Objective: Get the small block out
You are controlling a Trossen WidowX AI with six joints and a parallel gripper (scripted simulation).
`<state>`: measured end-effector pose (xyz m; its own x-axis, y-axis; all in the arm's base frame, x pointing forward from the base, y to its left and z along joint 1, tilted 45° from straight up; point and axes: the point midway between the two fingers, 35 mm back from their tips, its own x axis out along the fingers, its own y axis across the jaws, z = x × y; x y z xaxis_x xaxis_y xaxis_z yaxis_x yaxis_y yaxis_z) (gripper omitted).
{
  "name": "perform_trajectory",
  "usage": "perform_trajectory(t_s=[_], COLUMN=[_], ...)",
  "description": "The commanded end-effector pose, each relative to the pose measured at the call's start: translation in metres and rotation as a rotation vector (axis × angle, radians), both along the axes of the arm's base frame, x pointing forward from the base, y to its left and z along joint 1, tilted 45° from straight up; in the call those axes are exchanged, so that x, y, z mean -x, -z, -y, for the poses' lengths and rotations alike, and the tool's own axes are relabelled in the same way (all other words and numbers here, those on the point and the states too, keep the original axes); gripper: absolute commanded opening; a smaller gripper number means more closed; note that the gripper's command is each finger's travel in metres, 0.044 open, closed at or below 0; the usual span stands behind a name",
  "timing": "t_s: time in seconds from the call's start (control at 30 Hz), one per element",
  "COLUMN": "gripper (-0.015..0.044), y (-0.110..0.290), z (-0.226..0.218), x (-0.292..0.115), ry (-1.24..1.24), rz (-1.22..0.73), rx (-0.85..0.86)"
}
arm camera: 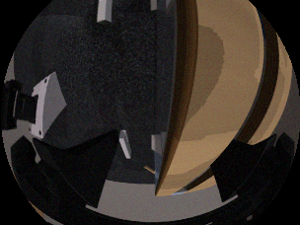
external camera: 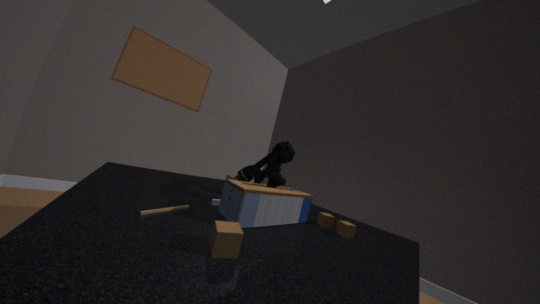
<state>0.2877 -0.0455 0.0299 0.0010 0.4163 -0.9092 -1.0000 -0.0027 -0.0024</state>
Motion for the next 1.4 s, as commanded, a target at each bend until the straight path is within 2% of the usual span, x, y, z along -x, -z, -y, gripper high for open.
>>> perform_trajectory(t_s=[0.0, 1.37], gripper=[0.0400, 0.0400], y=[0.010, 0.079], z=[0.007, 0.079], x=[0.002, 0.003], ry=[-0.004, -0.004], rz=[-0.009, -0.007], rx=[0.000, 0.006])
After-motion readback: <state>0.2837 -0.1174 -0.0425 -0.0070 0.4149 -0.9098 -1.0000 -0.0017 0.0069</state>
